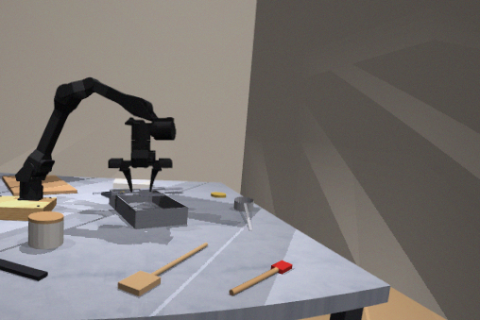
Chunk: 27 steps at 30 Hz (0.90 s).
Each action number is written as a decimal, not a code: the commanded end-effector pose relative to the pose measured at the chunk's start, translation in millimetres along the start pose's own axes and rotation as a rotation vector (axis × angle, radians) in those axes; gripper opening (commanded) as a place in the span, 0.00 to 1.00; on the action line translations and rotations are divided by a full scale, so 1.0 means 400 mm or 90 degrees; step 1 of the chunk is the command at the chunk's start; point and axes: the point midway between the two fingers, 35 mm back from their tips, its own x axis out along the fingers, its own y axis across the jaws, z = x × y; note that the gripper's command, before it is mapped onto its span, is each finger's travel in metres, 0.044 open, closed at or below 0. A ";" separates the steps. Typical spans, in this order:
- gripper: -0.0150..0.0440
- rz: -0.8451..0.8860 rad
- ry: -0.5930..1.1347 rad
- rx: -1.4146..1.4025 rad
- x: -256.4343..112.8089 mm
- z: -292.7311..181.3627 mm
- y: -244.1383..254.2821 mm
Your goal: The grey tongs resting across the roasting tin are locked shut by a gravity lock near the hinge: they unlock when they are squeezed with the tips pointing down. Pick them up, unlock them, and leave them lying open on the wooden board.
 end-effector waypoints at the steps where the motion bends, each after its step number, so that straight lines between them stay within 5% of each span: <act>1: 0.69 -0.227 0.185 0.491 0.017 -0.205 -0.038; 7: 0.69 -0.359 0.202 0.697 -0.003 -0.279 -0.052; 27: 0.69 -0.359 0.202 0.697 -0.004 -0.283 -0.062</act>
